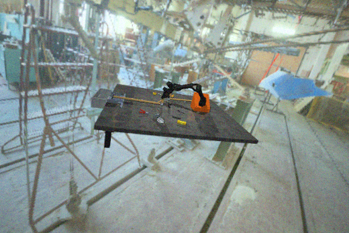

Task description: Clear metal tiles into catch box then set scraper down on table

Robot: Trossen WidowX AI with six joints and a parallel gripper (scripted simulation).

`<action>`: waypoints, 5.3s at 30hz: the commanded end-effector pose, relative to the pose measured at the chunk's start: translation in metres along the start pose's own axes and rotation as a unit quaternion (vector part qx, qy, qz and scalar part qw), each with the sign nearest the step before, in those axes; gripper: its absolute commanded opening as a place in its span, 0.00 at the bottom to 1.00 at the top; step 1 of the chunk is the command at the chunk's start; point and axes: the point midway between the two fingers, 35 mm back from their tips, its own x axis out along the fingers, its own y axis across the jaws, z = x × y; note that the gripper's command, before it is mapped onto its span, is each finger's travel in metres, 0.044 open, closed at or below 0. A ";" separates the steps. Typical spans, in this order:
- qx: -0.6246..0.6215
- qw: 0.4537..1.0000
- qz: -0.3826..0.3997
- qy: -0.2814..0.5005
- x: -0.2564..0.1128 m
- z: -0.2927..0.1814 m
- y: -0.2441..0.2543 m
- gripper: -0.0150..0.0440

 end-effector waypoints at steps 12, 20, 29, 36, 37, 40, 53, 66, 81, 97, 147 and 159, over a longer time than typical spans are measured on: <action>0.001 1.000 -0.002 -0.007 0.012 0.021 0.000 0.25; 0.000 1.000 -0.001 -0.007 0.019 0.029 0.000 0.25; 0.000 1.000 0.000 -0.003 0.020 0.026 0.000 0.25; 0.000 1.000 0.000 -0.003 0.020 0.026 0.000 0.25; 0.000 1.000 0.000 -0.003 0.020 0.026 0.000 0.25; 0.000 1.000 0.000 -0.004 0.021 0.027 0.000 0.25; 0.000 1.000 -0.001 -0.005 0.012 0.021 0.000 0.25; 0.000 1.000 -0.001 -0.005 -0.001 0.010 -0.001 0.25; 0.000 1.000 -0.002 -0.006 -0.017 -0.004 -0.002 0.25; 0.001 1.000 -0.003 -0.006 -0.033 -0.021 -0.002 0.25; 0.002 1.000 -0.004 -0.008 -0.079 -0.083 0.001 0.25; 0.002 1.000 -0.004 -0.009 -0.089 -0.100 0.002 0.25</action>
